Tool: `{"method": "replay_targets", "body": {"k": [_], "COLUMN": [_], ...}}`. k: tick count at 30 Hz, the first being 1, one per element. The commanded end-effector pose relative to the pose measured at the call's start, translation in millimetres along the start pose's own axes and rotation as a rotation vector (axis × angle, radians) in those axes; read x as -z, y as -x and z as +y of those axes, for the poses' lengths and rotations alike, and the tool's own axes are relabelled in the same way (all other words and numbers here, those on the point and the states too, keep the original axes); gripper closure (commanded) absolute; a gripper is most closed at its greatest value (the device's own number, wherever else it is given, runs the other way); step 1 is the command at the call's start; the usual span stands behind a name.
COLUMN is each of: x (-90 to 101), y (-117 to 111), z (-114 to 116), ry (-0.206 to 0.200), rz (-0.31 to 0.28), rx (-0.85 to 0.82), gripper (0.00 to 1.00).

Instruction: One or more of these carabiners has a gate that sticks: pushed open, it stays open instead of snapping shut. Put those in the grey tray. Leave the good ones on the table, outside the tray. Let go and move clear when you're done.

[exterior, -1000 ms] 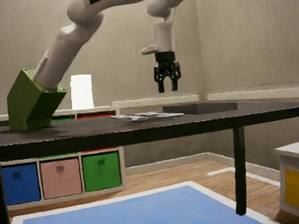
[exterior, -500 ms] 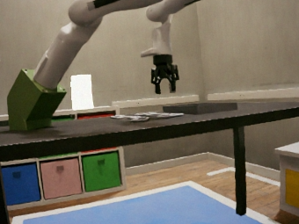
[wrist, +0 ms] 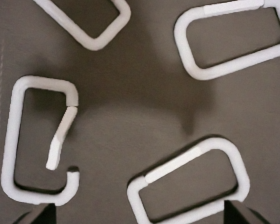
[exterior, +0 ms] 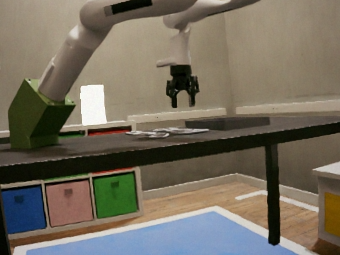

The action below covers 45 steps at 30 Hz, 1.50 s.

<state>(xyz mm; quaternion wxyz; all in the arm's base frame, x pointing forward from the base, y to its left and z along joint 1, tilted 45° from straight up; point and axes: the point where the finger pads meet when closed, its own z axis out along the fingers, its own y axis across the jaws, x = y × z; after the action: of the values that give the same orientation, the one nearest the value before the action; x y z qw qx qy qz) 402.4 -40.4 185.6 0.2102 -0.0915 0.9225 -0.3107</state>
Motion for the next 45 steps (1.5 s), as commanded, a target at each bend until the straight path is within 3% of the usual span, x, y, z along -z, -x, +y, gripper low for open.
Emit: {"method": "replay_targets", "body": {"k": [1, 9, 10, 26, 27, 43, 44, 45], "x": [3.6, 3.6, 52.5, 52.5, 99.3, 99.3, 146.1, 146.1], "y": [8, 8, 2, 2, -2, -2, -5, -5], "z": [17, 17, 21, 21, 27, 27, 32, 32], "ry": [0.008, 0.008, 0.012, 0.012, 0.018, 0.018, 0.024, 0.024], "rz": [-0.015, -0.015, -0.008, -0.008, -0.007, -0.007, -0.006, -0.006], "rx": [0.04, 0.04, 0.026, 0.026, 0.031, 0.031, 0.025, 0.025], "gripper": [0.0, 0.0, 0.0, 0.0, 0.0, 0.0, 0.0, 0.0]}}
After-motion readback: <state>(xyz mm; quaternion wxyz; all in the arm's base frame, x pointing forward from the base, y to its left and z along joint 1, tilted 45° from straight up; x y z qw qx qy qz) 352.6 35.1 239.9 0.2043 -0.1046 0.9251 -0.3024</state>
